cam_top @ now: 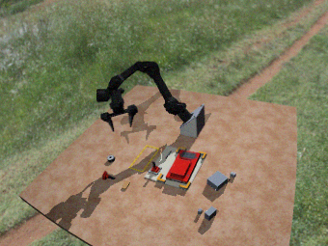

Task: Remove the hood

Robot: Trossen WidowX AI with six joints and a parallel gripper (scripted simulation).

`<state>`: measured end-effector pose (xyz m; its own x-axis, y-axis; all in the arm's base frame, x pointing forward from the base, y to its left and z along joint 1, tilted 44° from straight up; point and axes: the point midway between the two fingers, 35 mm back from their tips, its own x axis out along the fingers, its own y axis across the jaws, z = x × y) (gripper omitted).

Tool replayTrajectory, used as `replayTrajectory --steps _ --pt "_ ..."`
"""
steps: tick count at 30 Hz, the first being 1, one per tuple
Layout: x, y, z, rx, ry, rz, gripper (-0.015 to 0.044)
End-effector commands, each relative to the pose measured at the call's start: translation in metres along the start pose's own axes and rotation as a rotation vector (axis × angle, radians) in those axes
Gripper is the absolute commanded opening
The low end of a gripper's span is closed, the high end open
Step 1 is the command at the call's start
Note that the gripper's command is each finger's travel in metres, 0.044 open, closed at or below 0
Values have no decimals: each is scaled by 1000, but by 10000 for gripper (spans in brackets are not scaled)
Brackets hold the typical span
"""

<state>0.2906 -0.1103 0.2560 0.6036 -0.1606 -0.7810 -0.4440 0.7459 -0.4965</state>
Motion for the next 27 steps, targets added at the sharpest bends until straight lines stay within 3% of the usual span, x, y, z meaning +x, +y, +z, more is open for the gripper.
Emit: replayTrajectory --steps 1,14,27 --pt "38 20 13 108 100 104 440" --pt "124 93 41 287 457 187 440" --pt "197 201 52 422 795 -117 440"
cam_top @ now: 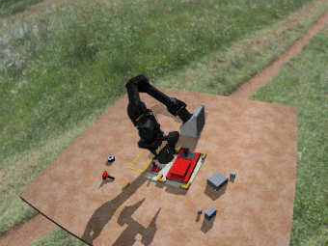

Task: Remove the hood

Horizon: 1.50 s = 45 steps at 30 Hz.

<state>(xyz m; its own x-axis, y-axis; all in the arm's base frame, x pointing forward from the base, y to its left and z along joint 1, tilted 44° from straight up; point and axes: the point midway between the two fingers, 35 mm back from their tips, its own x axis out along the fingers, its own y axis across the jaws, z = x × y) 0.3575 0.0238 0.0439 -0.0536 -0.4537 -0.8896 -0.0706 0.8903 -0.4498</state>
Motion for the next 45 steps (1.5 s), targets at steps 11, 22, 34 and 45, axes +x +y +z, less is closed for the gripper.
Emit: replayTrajectory --steps 11,22,34,45 --pt "34 68 2 141 20 -275 440" --pt "39 67 2 141 20 -275 440" --pt "47 64 2 141 20 -275 440" --pt "55 62 1 141 20 -275 440"
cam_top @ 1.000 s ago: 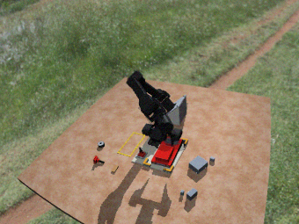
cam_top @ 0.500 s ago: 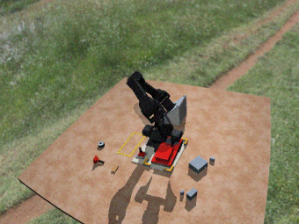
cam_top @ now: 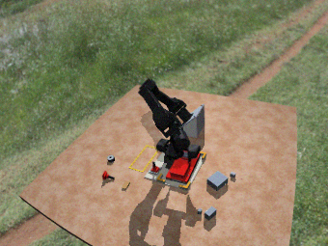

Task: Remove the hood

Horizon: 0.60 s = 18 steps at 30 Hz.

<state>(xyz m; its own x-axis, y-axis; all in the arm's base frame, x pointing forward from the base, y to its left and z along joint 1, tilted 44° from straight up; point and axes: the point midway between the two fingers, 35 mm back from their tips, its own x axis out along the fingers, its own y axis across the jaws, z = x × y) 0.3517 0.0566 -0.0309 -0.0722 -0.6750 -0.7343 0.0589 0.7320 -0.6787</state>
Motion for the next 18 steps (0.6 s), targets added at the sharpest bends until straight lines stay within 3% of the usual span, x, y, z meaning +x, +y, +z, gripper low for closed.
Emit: replayTrajectory --steps 1,18 --pt "3 0 0 -5 -2 -4 440" --pt "15 0 -1 -5 -2 -4 440"
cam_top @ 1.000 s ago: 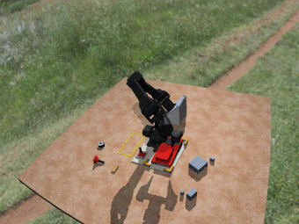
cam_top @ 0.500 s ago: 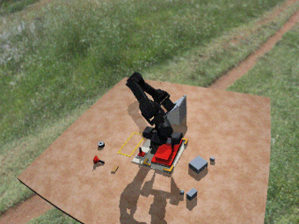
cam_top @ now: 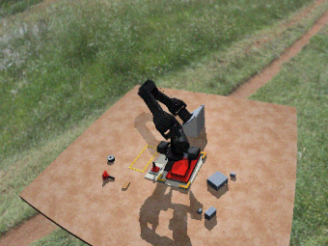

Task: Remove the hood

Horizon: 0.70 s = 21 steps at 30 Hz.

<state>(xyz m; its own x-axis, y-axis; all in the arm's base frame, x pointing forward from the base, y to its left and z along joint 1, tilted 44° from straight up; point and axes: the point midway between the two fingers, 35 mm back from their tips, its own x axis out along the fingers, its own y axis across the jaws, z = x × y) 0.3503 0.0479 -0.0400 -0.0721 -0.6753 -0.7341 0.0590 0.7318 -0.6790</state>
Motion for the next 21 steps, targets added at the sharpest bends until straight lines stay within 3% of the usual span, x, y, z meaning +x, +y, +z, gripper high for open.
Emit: replayTrajectory --steps 1,21 --pt "3 0 0 -5 -1 -4 440" --pt "17 0 -1 -5 -1 -5 440"
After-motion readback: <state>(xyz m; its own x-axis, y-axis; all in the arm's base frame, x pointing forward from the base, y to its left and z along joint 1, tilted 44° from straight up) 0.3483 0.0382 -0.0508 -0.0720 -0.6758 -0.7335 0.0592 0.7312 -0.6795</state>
